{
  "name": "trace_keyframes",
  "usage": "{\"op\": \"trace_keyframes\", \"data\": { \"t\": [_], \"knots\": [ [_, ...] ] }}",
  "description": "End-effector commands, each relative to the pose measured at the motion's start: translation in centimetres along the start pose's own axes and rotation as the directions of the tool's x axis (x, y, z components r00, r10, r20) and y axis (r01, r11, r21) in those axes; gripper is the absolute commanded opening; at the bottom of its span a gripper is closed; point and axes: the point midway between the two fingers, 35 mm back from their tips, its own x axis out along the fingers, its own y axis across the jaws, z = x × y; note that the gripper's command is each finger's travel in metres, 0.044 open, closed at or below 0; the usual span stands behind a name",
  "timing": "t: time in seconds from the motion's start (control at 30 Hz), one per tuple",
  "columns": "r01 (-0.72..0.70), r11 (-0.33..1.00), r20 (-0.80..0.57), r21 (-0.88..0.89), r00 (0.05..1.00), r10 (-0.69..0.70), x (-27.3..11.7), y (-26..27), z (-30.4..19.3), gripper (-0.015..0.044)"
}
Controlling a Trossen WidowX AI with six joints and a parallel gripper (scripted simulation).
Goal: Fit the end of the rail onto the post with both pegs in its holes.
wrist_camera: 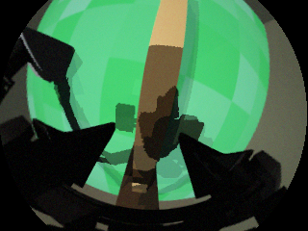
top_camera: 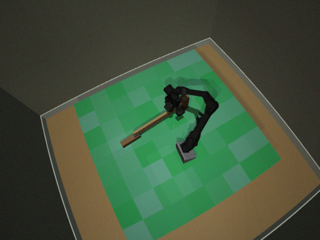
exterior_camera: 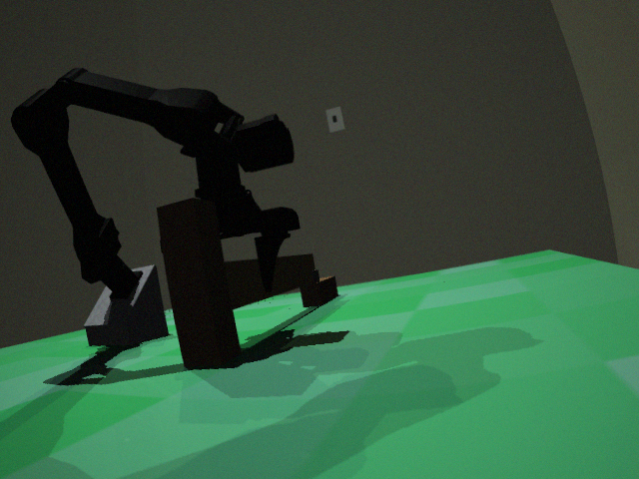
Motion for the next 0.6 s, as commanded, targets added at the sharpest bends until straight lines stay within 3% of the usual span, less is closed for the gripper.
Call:
{"op": "trace_keyframes", "data": {
  "t": [0.0,0.13,0.57],
  "knots": [
    [0.001,1.0,-0.003,0.001,1.0,-0.001,-0.6,0.0,0.7,0.044],
    [0.007,1.0,-0.01,0.002,1.0,-0.006,-3.0,0.0,3.1,0.044],
    [0.007,1.0,-0.01,0.002,1.0,-0.006,-3.0,0.0,3.1,0.044]
  ]
}}
